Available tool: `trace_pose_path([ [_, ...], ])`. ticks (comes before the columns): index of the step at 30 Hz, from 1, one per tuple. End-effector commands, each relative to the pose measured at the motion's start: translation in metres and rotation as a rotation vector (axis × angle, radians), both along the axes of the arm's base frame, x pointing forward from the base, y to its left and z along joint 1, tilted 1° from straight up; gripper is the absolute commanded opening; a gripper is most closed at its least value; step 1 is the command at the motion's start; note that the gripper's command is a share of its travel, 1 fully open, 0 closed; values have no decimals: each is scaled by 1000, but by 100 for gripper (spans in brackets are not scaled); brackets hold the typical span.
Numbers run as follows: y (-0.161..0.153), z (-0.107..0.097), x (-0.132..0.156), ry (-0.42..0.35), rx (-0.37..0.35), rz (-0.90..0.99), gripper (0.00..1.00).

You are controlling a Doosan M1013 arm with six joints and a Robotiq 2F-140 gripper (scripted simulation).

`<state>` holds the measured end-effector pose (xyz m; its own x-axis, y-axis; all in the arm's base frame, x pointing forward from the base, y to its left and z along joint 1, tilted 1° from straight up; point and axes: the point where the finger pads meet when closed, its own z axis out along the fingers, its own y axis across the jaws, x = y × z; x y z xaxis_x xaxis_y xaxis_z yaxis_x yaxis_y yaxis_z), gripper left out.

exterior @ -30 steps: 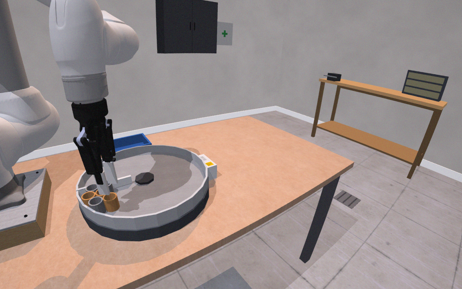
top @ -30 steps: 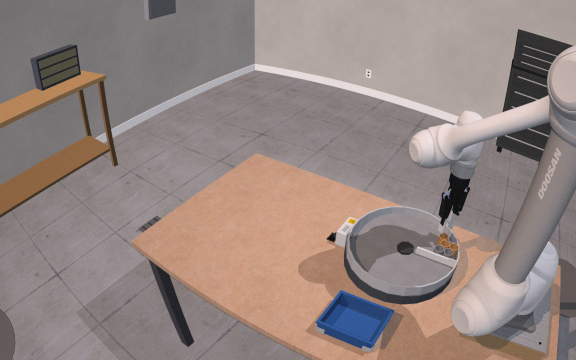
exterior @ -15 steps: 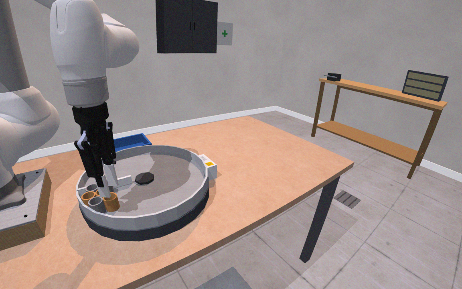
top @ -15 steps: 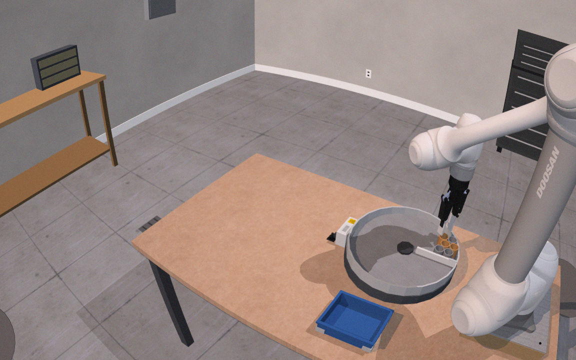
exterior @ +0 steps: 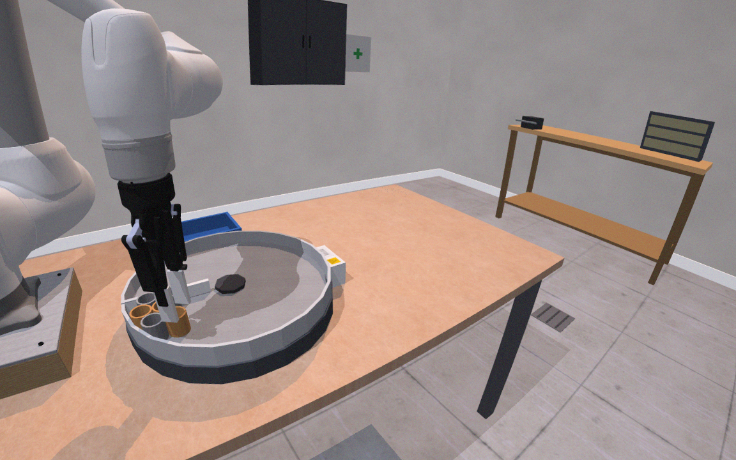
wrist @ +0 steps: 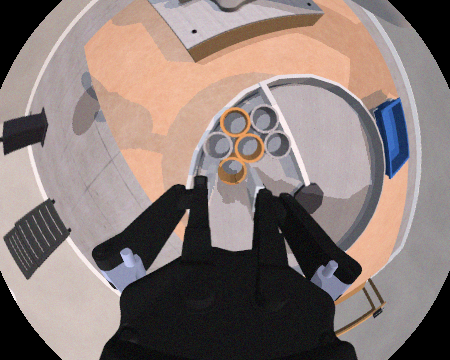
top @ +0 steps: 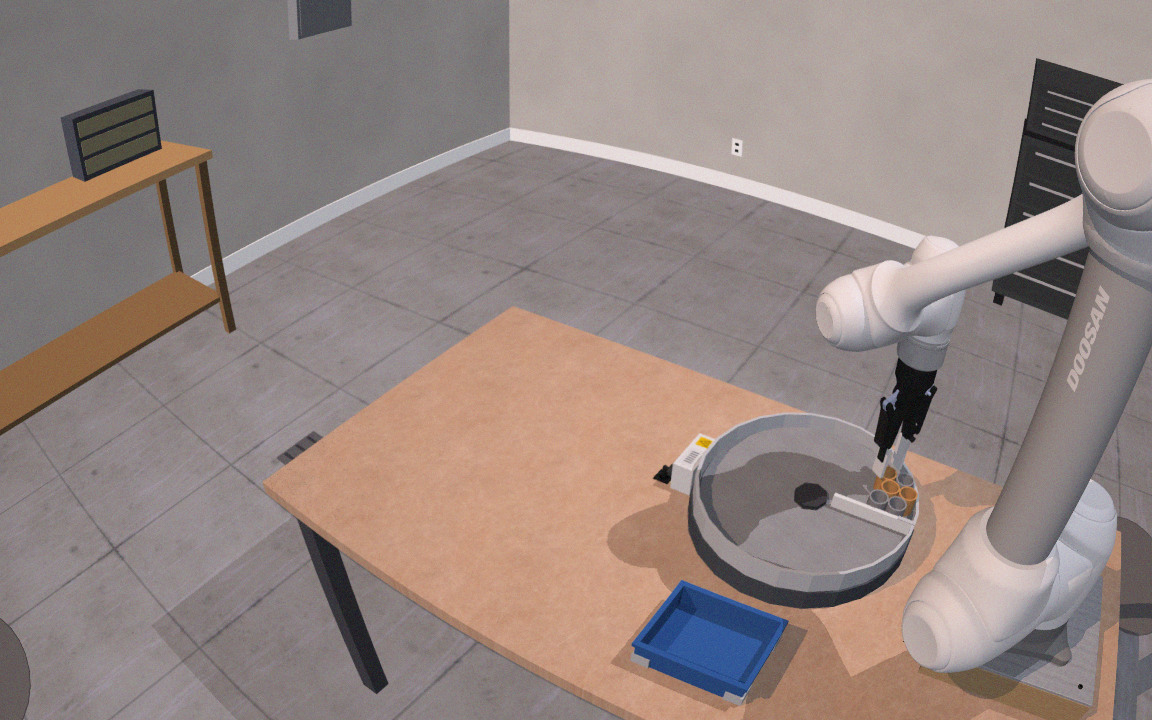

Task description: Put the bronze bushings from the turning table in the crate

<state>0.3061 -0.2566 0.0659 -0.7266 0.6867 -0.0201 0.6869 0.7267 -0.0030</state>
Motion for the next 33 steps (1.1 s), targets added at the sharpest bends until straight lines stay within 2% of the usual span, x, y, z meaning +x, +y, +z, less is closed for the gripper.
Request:
trace_pose_path([
  [1,0,0,0,0,0,0,28],
  [33,0,-5,0,0,0,0,28],
])
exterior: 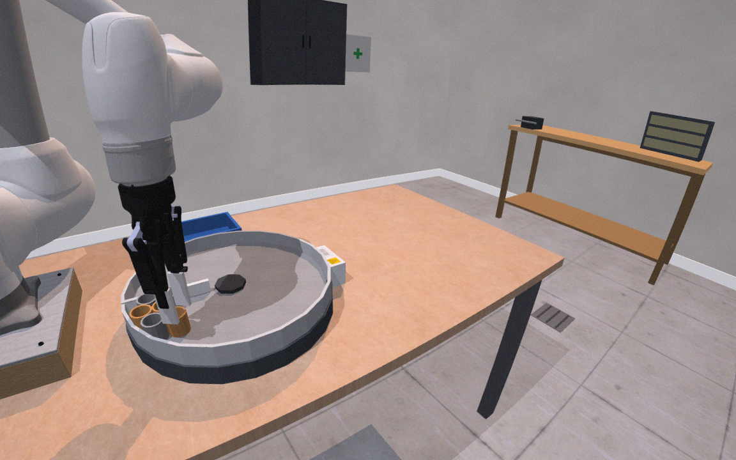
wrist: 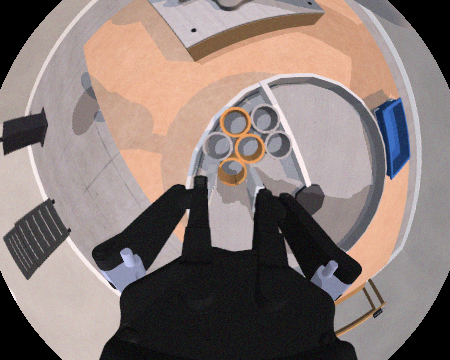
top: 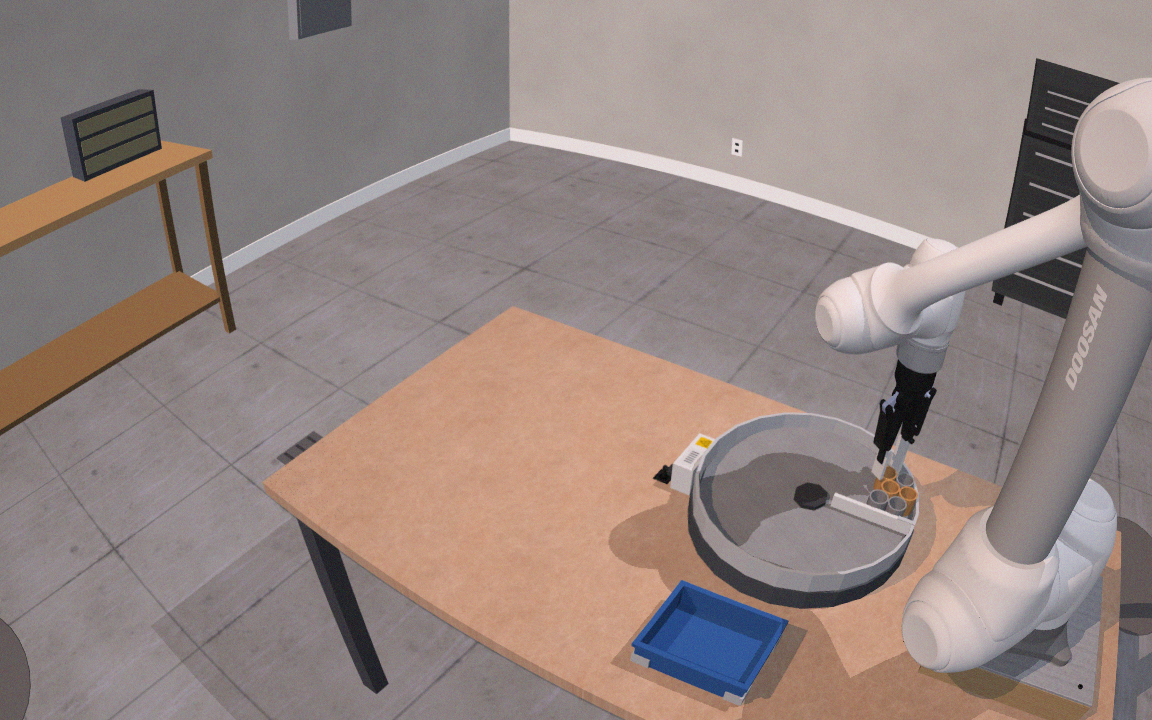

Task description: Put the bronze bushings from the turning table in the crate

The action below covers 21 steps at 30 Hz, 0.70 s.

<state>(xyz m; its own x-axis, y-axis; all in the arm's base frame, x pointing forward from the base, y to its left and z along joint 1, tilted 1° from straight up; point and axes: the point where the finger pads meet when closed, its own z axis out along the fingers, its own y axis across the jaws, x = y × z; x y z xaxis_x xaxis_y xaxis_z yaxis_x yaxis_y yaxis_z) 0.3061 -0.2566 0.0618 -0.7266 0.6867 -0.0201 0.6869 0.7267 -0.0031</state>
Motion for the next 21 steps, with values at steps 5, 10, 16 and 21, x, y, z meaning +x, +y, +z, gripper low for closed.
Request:
trace_pose_path([
  [5,0,-9,0,0,0,0,28],
  [10,0,-17,0,0,0,0,28],
  [16,0,-20,0,0,0,0,28],
  [21,0,-20,0,0,0,0,28],
])
